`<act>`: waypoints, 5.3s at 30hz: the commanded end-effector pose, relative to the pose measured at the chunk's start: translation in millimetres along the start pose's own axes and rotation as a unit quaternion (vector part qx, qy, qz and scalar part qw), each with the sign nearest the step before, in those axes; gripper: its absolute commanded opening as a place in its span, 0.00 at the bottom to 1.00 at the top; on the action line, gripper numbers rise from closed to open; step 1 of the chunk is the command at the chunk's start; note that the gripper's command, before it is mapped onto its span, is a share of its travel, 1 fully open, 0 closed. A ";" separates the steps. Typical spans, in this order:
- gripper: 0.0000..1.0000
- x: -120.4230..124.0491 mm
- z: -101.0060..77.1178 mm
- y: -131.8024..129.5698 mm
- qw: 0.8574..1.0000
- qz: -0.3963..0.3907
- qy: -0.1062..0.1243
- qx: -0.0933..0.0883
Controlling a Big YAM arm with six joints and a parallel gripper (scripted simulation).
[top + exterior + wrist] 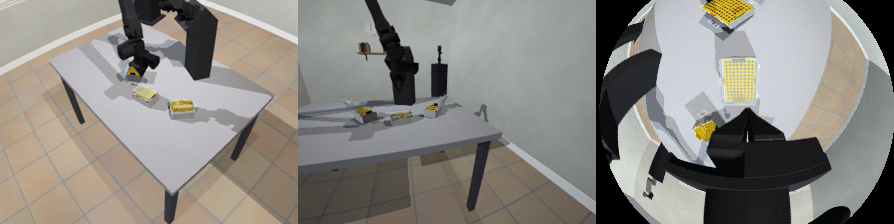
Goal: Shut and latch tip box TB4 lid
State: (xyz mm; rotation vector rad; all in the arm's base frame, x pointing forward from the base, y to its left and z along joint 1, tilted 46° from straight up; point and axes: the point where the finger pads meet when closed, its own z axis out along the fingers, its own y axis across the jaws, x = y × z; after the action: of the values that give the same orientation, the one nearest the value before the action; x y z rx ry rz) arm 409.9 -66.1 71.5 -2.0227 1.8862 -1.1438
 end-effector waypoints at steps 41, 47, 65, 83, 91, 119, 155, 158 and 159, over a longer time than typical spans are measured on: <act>0.00 1.8 23.3 18.5 1.000 0.003 0.001 0.000; 0.00 1.9 33.7 26.1 1.000 0.003 0.002 0.000; 0.00 0.1 64.0 56.6 1.000 0.001 0.000 -0.005; 0.00 -1.4 72.4 56.6 1.000 0.004 -0.001 0.004; 0.00 3.2 88.1 54.7 1.000 0.004 0.003 0.004; 0.00 -0.8 106.7 62.0 1.000 0.000 -0.001 -0.003; 0.00 -0.7 113.8 59.2 1.000 -0.001 -0.001 -0.002; 0.00 0.8 109.0 51.3 1.000 0.000 0.001 0.006; 0.00 1.4 107.7 48.7 1.000 0.000 0.001 0.009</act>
State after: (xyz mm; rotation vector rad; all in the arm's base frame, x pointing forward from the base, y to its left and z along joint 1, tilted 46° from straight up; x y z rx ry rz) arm 438.7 -119.3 -38.0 -1.9999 1.8903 -1.1478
